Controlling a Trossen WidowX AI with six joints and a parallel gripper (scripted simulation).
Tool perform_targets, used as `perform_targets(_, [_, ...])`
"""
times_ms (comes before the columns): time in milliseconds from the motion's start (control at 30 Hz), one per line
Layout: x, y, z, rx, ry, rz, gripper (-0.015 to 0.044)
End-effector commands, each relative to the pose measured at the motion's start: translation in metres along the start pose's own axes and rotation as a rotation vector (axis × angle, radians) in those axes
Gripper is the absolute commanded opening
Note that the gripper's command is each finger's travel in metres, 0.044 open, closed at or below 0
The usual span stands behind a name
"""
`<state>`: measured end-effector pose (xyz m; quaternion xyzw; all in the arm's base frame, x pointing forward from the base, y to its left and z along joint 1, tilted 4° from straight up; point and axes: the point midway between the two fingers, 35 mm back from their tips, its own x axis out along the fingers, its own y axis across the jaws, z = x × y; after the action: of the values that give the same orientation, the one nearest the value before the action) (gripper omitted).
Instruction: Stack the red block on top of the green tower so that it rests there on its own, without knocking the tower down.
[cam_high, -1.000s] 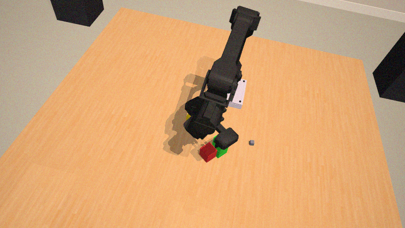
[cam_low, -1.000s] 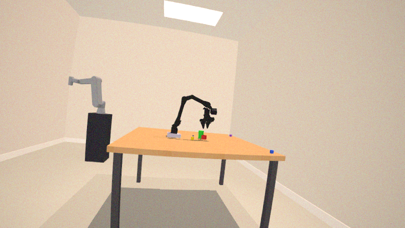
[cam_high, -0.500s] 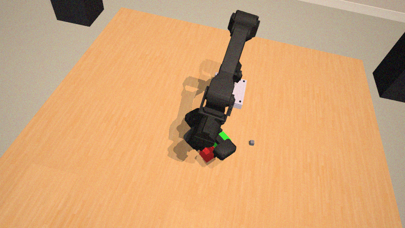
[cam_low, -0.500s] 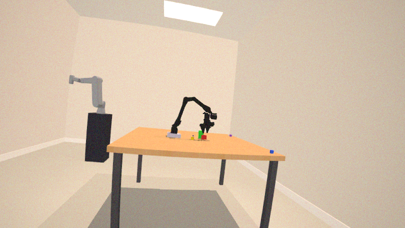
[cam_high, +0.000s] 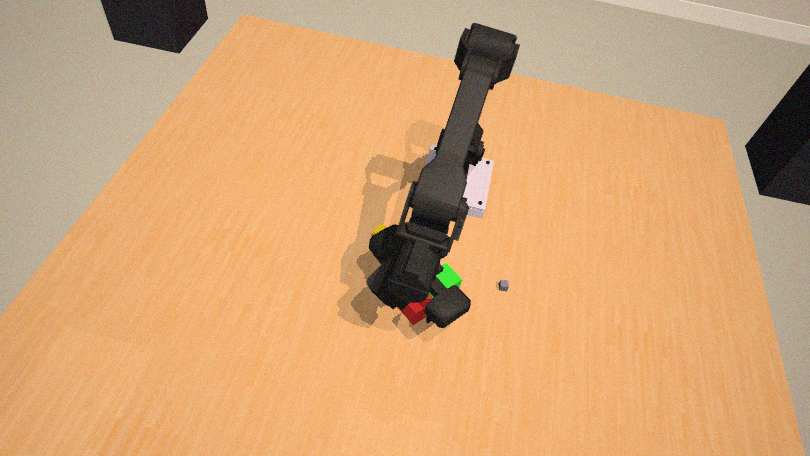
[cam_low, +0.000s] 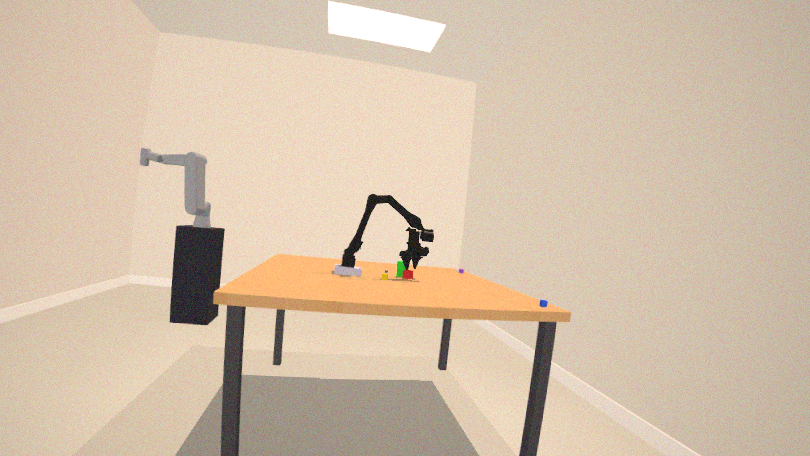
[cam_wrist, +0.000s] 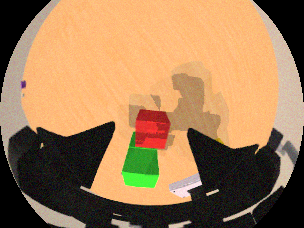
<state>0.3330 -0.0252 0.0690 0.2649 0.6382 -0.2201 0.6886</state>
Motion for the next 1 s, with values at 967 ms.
perform_targets(967, [0.039,-0.001,-0.003,0.005,0.01,-0.002,0.044])
